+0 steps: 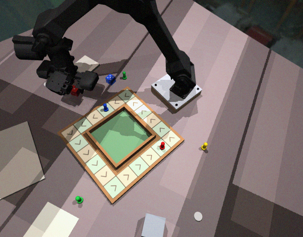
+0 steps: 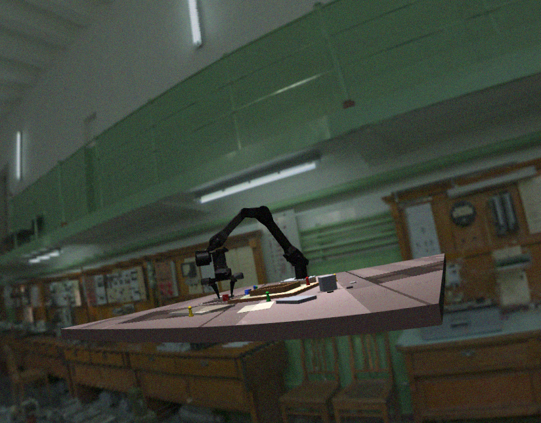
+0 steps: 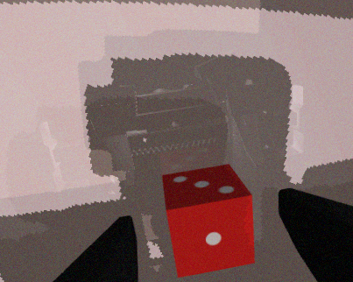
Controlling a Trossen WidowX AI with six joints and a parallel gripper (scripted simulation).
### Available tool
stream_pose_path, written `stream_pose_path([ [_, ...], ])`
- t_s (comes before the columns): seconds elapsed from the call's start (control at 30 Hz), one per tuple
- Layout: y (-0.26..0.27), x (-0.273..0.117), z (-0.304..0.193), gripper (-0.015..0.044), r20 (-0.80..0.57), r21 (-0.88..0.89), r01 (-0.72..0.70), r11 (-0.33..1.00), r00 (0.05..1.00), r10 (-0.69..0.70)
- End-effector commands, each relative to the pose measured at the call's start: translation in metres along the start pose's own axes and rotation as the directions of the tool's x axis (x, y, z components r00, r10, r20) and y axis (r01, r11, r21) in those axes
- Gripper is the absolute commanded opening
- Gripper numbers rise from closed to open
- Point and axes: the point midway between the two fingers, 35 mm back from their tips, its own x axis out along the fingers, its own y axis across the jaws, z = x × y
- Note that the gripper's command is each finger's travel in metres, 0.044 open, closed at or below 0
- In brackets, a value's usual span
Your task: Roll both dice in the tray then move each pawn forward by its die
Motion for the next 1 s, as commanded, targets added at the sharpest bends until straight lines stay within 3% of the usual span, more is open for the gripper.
stream_pose_path([
  [0.0,0.001,0.002,0.0,0.0196,0.003,-0.004,-0.004,1.0,1.0,0.004],
  [0.1,0.001,0.002,0.0,0.0118,0.003,-0.004,-0.004,1.0,1.0,0.004],
  [0.3,0.001,0.002,0.0,0.0078,0.003,-0.004,-0.004,1.0,1.0,0.004],
  [0.4,0.001,-0.002,0.001,0.0,0.003,-0.004,-0.004,1.0,1.0,0.004],
  [0.97,-0.002,-0.1,0.002,0.0,0.003,-0.004,-0.003,1.0,1.0,0.003],
])
